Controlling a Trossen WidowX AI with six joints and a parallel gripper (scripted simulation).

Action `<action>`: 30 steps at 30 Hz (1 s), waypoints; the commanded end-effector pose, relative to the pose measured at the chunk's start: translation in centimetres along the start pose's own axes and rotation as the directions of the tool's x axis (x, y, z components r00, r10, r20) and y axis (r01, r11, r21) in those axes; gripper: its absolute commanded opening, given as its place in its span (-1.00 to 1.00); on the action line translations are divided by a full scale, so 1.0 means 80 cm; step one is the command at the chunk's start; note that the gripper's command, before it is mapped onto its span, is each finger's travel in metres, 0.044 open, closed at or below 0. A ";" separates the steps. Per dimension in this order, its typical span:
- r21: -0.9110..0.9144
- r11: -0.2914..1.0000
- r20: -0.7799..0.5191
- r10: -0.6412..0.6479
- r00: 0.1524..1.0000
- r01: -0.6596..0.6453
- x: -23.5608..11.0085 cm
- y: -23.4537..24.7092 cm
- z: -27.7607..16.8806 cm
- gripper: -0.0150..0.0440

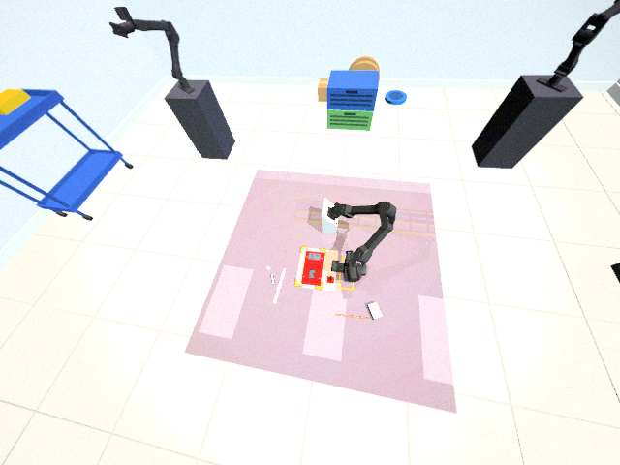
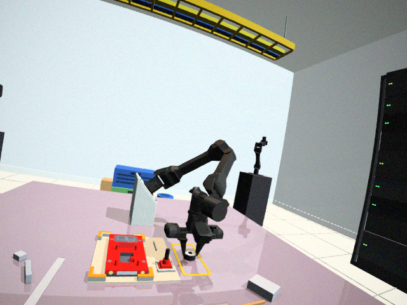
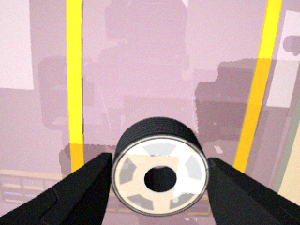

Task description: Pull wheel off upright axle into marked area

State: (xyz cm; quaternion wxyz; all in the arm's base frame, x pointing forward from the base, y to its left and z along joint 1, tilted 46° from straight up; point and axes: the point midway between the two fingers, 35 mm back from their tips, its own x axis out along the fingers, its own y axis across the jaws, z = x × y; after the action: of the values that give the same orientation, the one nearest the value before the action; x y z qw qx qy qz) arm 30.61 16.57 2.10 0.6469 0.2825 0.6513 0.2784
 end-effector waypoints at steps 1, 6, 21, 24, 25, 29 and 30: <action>-0.001 1.000 -0.001 0.000 1.000 0.000 0.000 0.000 0.000 -0.14; -0.001 1.000 -0.001 0.000 1.000 0.000 0.000 0.000 0.000 0.31; 0.010 1.000 0.010 -0.015 1.000 0.014 -0.075 -0.009 -0.005 0.70; 0.010 1.000 0.004 -0.021 1.000 0.021 -0.105 -0.030 -0.045 0.97; 0.010 1.000 0.001 -0.020 1.000 0.020 -0.114 -0.036 -0.060 1.00; 0.010 1.000 -0.005 -0.011 1.000 0.011 -0.132 -0.048 -0.099 1.00; 0.010 1.000 -0.005 -0.011 1.000 0.011 -0.132 -0.048 -0.099 1.00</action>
State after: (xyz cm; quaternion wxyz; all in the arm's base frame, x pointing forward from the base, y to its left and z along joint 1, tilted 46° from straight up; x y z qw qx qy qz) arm 24.78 6.99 6.59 0.6500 0.2847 0.6525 0.2659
